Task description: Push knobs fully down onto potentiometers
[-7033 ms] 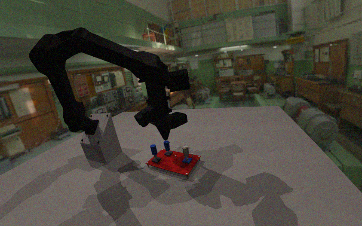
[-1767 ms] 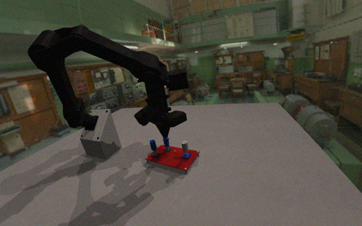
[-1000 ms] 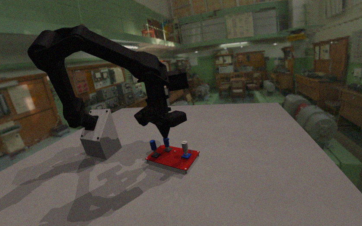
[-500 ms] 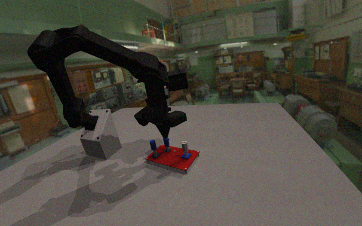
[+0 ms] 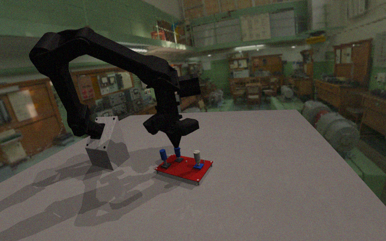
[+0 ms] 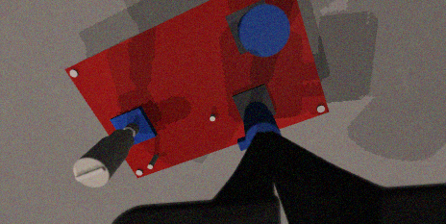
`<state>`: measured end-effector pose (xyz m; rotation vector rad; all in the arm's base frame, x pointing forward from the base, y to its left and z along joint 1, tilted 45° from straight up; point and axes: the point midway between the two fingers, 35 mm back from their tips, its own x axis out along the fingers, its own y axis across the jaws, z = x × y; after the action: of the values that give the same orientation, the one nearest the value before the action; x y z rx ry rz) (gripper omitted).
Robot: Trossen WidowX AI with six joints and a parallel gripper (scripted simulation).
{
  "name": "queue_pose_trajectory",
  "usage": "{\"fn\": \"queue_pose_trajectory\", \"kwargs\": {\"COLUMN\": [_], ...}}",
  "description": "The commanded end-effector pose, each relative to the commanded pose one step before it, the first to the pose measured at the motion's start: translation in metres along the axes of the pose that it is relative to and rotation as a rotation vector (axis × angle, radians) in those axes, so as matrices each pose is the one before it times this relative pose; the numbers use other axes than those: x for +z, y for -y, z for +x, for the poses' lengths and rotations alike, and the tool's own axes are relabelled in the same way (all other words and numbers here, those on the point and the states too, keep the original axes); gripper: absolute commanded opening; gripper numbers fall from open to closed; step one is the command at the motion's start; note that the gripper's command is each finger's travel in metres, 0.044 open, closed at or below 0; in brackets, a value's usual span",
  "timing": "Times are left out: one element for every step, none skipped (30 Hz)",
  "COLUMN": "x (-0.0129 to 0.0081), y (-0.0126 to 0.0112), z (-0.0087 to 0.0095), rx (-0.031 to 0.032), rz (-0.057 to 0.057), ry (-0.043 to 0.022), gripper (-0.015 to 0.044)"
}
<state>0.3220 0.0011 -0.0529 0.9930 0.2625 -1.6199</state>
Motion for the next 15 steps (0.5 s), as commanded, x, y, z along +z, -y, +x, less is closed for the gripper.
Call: {"fn": "queue_pose_trajectory", "kwargs": {"x": [0.00140, 0.00000, 0.00000, 0.00001, 0.00001, 0.00000, 0.00000, 0.00000, 0.00000, 0.00000, 0.00000, 0.00000, 0.00000, 0.00000, 0.00000], "y": [-0.00329, 0.00000, 0.00000, 0.00000, 0.00000, 0.00000, 0.00000, 0.00000, 0.00000, 0.00000, 0.00000, 0.00000, 0.00000, 0.00000, 0.00000], "z": [0.01436, 0.00025, 0.00037, 0.00054, 0.00061, 0.00024, 0.00000, 0.00000, 0.00000, 0.00000, 0.00000, 0.00000, 0.00000, 0.00000, 0.00000], "rx": [-0.01315, 0.00000, 0.00001, 0.00001, 0.00001, 0.00000, 0.00000, 0.00000, 0.00000, 0.00000, 0.00000, 0.00000, 0.00000, 0.00000, 0.00000], "rz": [0.0252, 0.0000, 0.0000, 0.0000, 0.0000, 0.0000, 0.0000, 0.0000, 0.0000, 0.0000, 0.0000, 0.0000, 0.0000, 0.0000, 0.0000], "ry": [0.00844, 0.00001, 0.00001, 0.00002, 0.00002, 0.00001, 0.00000, 0.00000, 0.00000, 0.00000, 0.00000, 0.00000, 0.00000, 0.00000, 0.00000], "gripper": [0.0000, 0.0000, 0.0000, 0.0000, 0.0000, 0.0000, 0.0000, 0.0000, 0.0000, 0.0000, 0.0000, 0.0000, 0.0000, 0.0000, 0.0000]}}
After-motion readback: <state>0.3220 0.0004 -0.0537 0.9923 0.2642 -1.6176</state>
